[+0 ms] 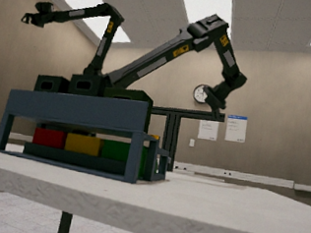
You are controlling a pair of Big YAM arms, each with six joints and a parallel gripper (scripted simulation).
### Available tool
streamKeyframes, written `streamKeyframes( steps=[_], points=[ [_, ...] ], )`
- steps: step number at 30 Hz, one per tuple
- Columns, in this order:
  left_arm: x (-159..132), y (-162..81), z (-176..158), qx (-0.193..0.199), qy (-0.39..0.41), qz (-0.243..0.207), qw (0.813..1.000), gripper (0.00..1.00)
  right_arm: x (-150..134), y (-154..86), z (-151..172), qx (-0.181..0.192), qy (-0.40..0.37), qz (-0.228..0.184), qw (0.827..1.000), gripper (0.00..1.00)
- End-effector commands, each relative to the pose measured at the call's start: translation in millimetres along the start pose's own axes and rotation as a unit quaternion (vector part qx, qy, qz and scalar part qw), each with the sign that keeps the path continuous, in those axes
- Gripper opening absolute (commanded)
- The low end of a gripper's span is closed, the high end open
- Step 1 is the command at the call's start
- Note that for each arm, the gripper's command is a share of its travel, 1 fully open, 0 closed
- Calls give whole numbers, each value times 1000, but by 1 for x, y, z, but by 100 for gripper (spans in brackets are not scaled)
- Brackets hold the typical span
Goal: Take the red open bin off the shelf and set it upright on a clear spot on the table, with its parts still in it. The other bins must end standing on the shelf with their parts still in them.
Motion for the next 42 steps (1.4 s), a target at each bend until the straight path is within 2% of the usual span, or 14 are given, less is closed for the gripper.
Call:
streamKeyframes(
  steps=[1, 42],
  points=[
    [3, -12, 12, 12, -8, -1, 1000, 0, 38, -6, 0, -1, -10, -28, 1000, 100],
    [6, -29, 12, 15, -1, -3, 1000, 0, 38, -6, 0, -1, -10, -28, 1000, 100]
  ],
)
Point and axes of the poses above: on each arm, the point where the finger pads meet when closed, its own y axis out along the fingers, its own z axis across the jaws, x = y × z, the point moved 2 cm from there along -y, back along the fingers, and after that the axes turned 2 degrees about y, right-handed, at the moved point
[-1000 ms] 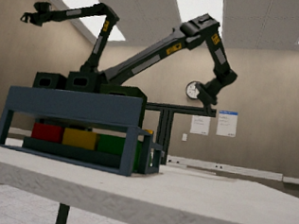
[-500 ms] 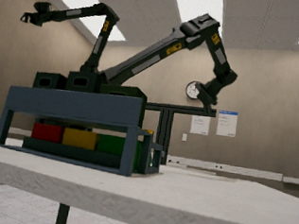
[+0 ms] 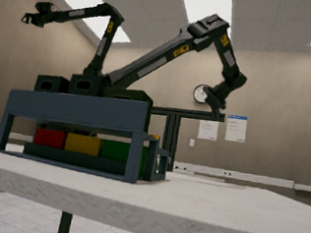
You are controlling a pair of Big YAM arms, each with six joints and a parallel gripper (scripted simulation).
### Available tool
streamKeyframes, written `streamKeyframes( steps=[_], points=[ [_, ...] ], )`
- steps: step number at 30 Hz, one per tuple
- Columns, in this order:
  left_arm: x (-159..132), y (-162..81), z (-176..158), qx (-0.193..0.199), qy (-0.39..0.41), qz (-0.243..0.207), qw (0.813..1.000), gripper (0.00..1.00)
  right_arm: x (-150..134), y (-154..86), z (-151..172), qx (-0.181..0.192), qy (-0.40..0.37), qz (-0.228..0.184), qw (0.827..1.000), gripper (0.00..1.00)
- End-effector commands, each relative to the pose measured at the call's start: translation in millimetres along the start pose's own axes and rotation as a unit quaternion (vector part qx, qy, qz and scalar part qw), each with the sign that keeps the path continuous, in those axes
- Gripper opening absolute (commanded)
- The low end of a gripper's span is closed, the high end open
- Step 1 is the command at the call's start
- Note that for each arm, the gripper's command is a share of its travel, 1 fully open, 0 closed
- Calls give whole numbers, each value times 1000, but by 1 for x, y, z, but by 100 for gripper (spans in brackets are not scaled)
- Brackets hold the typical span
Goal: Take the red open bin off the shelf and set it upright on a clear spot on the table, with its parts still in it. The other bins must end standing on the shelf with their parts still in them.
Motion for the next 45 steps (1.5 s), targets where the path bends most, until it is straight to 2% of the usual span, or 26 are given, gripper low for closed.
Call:
streamKeyframes(
  steps=[1, 45],
  points=[
    [8, -29, 14, 18, -2, -5, 1000, 0, 38, -6, 0, -1, -10, -28, 1000, 100],
    [7, -43, 14, 19, -2, -5, 1000, 0, 38, -6, 0, -1, -10, -28, 1000, 100]
  ],
)
Point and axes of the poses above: on each arm, the point where the finger pads meet when closed, its own y axis out along the fingers, its own z axis across the jaws, x = y × z, the point moved 2 cm from there along -y, back along the fingers, and after that the axes turned 2 degrees about y, right-handed, at the moved point
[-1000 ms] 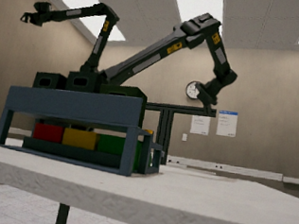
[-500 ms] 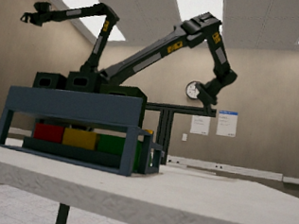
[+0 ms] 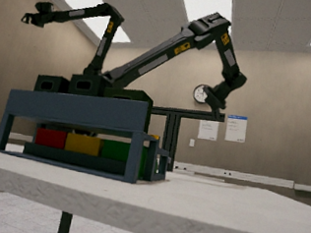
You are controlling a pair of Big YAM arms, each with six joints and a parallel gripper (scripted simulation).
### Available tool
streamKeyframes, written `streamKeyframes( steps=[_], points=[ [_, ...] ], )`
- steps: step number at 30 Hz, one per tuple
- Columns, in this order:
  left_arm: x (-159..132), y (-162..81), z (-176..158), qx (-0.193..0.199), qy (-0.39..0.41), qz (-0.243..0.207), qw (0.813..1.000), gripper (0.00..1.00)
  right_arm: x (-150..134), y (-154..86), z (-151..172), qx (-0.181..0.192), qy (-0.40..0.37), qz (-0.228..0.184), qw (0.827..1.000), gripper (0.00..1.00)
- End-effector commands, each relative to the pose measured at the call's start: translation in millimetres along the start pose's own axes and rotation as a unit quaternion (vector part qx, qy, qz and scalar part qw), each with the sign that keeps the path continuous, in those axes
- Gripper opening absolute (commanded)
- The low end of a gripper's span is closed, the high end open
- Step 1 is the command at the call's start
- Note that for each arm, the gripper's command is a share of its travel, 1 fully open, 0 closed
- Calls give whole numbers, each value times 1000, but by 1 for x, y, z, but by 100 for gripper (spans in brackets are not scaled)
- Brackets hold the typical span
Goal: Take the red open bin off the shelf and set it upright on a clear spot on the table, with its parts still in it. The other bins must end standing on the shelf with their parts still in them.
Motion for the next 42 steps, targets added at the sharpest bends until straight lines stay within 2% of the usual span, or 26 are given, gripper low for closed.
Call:
streamKeyframes(
  steps=[1, 42],
  points=[
    [10, -34, 15, 22, 2, -7, 1000, 0, 38, -6, 0, -1, -10, -28, 1000, 100],
    [16, -50, 32, 40, -7, -16, 999, 0, 38, -6, 0, -1, -10, -28, 1000, 100]
  ],
)
Point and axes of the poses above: on each arm, the point where the finger pads meet when closed, its own y axis out along the fingers, its own z axis across the jaws, x = y × z, the point moved 2 cm from there along -y, back along the fingers, and after that the axes turned 2 degrees about y, right-handed, at the moved point
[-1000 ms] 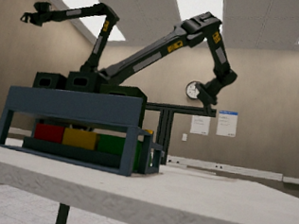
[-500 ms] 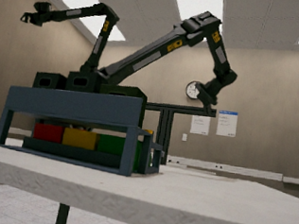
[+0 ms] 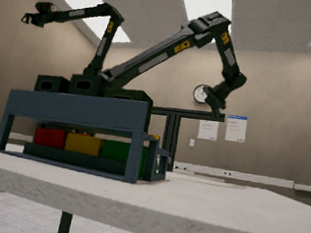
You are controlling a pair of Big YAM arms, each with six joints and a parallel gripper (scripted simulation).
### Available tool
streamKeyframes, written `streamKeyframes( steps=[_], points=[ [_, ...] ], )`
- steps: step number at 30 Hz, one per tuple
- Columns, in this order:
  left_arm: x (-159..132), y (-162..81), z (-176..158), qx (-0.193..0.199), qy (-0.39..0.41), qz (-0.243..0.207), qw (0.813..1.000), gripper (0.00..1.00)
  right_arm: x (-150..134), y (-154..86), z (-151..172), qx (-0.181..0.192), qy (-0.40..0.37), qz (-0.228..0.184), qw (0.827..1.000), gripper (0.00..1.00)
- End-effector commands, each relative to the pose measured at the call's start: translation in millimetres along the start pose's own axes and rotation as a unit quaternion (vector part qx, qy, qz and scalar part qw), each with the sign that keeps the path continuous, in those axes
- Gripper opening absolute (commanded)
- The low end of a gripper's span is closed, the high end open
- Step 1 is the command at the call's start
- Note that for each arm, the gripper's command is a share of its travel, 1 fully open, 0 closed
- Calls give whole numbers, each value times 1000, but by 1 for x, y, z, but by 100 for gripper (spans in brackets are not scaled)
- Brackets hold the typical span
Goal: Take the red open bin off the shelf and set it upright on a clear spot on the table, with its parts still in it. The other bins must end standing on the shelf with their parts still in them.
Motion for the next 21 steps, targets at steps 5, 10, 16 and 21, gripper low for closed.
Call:
streamKeyframes(
  steps=[5, 10, 16, 21],
  points=[
    [14, -43, 32, 37, -10, -15, 999, 0, 38, -6, 0, -1, -10, -28, 1000, 100],
    [14, -43, 34, 38, -11, -15, 999, 0, 38, -6, 0, -1, -10, -28, 1000, 100],
    [15, -44, 35, 39, -12, -16, 999, 0, 38, -6, 0, -1, -10, -28, 1000, 100],
    [15, -45, 36, 40, -13, -17, 999, 0, 38, -6, 0, -1, -10, -28, 1000, 100]
  ],
)
Point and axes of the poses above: on each arm, the point where the finger pads meet when closed, its own y axis out along the fingers, its own z axis across the jaws, x = y × z, the point moved 2 cm from there along -y, back along the fingers, and after that the axes turned 2 degrees about y, right-handed, at the moved point
